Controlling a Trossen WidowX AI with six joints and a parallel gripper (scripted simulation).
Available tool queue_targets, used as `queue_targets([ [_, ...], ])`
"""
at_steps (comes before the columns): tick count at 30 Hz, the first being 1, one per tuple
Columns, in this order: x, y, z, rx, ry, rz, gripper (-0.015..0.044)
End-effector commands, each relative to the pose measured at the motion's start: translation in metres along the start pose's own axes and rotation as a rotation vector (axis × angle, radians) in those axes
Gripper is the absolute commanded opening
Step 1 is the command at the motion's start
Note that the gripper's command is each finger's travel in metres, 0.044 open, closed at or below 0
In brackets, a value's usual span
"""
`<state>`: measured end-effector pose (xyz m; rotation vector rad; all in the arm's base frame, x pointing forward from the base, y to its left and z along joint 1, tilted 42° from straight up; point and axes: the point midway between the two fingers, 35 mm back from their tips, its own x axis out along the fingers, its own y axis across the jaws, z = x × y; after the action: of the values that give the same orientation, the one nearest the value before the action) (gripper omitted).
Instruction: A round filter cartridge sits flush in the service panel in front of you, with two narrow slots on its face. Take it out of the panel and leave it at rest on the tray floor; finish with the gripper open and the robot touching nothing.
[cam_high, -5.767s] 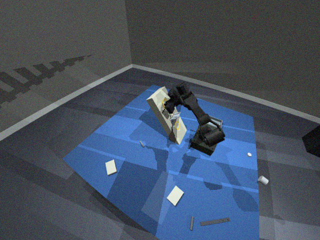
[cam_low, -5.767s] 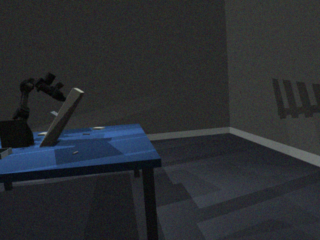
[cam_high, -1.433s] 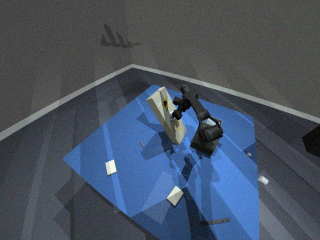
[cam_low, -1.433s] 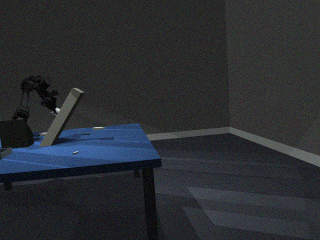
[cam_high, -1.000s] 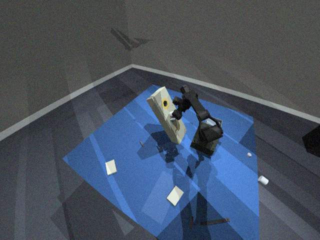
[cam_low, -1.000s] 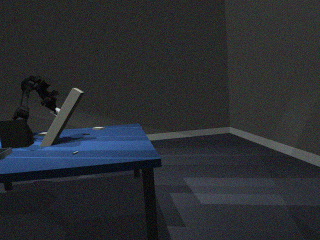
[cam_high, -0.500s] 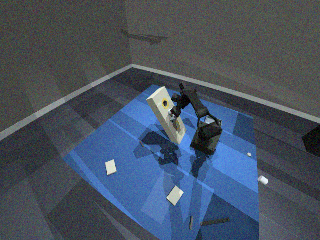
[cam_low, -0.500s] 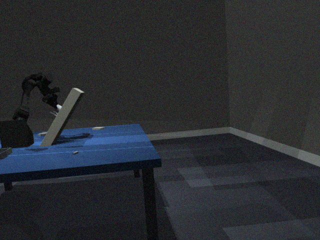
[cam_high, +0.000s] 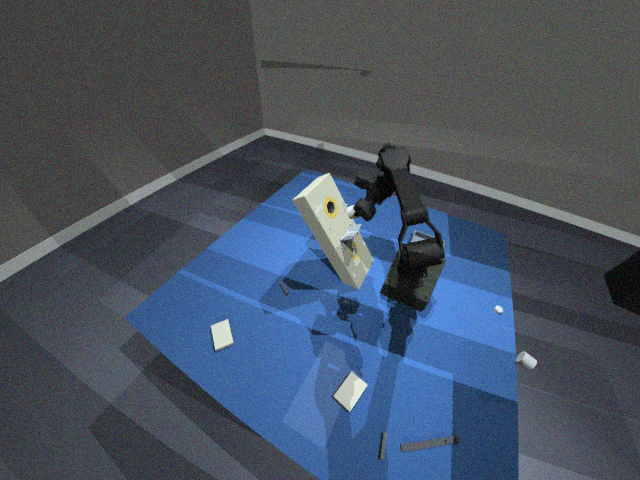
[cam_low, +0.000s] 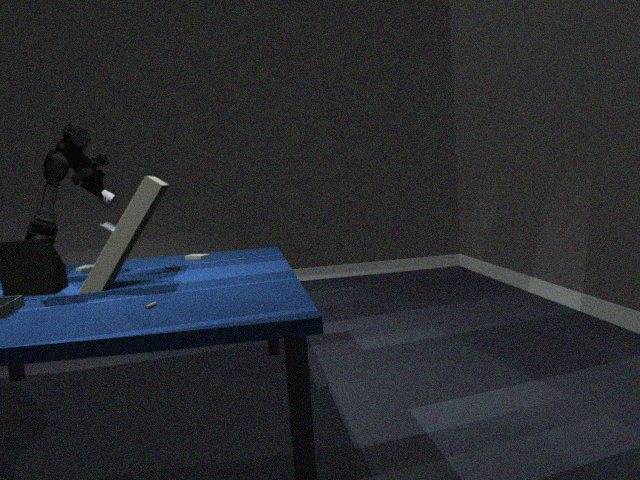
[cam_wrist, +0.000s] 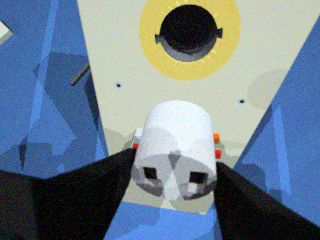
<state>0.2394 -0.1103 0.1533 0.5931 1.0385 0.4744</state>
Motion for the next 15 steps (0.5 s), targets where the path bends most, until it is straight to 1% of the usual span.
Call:
queue_targets([
  [1, -0.016, 0.001, 0.000, -0.005, -0.004, -0.002, 0.0000],
  [4, -0.015, -0.007, 0.001, -0.006, -0.005, -0.003, 0.0000],
  [15, -0.009, -0.065, 0.003, -0.009, -0.006, -0.007, 0.0000],
])
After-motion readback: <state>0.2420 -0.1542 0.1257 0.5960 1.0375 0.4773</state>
